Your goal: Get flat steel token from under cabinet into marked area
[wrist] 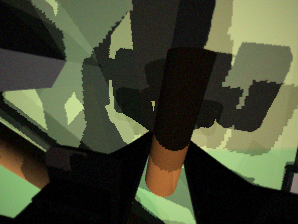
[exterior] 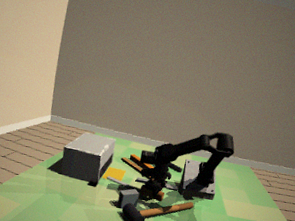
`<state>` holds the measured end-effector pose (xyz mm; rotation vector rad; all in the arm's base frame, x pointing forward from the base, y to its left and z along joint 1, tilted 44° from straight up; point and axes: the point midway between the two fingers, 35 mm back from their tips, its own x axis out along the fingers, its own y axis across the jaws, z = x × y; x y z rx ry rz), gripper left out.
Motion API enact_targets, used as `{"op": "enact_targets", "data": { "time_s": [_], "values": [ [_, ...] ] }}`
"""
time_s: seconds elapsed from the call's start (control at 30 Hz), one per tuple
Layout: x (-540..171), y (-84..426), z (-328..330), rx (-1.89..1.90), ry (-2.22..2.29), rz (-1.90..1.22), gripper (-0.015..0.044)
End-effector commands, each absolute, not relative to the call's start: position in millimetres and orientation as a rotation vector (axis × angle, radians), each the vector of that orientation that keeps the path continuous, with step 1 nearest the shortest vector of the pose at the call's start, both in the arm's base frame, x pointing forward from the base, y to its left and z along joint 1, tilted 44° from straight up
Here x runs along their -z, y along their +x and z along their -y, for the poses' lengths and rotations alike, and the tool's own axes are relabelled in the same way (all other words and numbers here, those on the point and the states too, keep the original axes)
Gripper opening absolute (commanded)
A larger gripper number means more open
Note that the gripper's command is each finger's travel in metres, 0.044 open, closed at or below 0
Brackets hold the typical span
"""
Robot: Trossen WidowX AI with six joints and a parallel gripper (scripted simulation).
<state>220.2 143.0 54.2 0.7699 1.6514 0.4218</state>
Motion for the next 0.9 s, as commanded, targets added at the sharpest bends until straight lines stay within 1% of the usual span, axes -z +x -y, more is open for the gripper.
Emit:
{"op": "enact_targets", "data": {
  "time_s": [0.0,0.03,0.87],
  "values": [
    [-54,221,-143,-0.424,0.767,-1.650,0.0026],
    [-54,221,-143,-0.424,0.767,-1.650,0.0000],
    [-49,243,-140,-0.432,0.763,-1.650,0.0000]
  ]
}}
